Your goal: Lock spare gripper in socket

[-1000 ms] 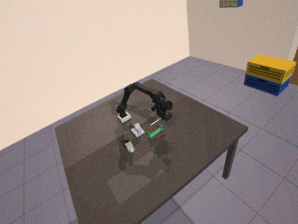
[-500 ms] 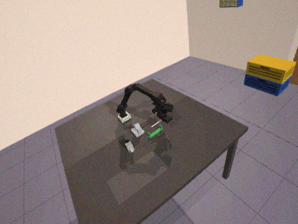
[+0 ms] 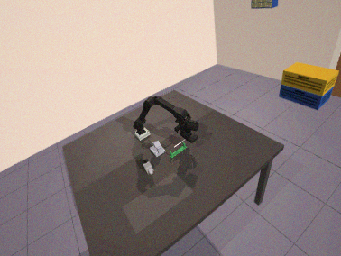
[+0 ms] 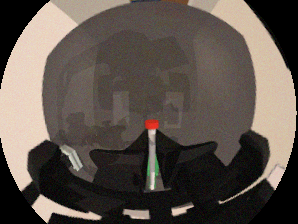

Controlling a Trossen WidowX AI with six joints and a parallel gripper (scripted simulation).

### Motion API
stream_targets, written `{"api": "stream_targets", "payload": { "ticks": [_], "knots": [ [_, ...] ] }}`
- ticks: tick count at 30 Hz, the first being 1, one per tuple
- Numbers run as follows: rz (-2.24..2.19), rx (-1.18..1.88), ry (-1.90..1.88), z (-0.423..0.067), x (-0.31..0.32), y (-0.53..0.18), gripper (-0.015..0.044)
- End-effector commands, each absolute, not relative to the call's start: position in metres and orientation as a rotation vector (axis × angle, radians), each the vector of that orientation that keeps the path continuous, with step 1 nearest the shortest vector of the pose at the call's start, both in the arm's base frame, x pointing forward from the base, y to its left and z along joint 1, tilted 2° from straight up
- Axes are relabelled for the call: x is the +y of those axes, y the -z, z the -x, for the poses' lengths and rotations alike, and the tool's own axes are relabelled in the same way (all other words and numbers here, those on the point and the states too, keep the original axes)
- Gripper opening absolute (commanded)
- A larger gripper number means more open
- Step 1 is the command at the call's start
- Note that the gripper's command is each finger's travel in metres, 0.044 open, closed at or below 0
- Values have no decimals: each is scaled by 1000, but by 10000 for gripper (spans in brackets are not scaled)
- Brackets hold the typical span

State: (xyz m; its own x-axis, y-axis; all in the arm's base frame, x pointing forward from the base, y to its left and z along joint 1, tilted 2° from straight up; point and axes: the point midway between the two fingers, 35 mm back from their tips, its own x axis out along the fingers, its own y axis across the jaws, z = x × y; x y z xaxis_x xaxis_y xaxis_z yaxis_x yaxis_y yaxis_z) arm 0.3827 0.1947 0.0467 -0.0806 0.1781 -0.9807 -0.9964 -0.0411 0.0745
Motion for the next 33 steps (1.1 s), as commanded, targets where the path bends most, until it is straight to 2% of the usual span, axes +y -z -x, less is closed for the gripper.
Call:
{"api": "stream_targets", "payload": {
  "ticks": [1, 18, 26, 33],
  "knots": [
    [1062, 1111, -1372, -383, 195, -41, 0],
    [1062, 1114, -1373, -383, 196, -29, 0],
    [1061, 1116, -1374, -383, 195, -29, 200],
    [1061, 1116, -1374, -382, 195, -39, 200]
  ]
}}
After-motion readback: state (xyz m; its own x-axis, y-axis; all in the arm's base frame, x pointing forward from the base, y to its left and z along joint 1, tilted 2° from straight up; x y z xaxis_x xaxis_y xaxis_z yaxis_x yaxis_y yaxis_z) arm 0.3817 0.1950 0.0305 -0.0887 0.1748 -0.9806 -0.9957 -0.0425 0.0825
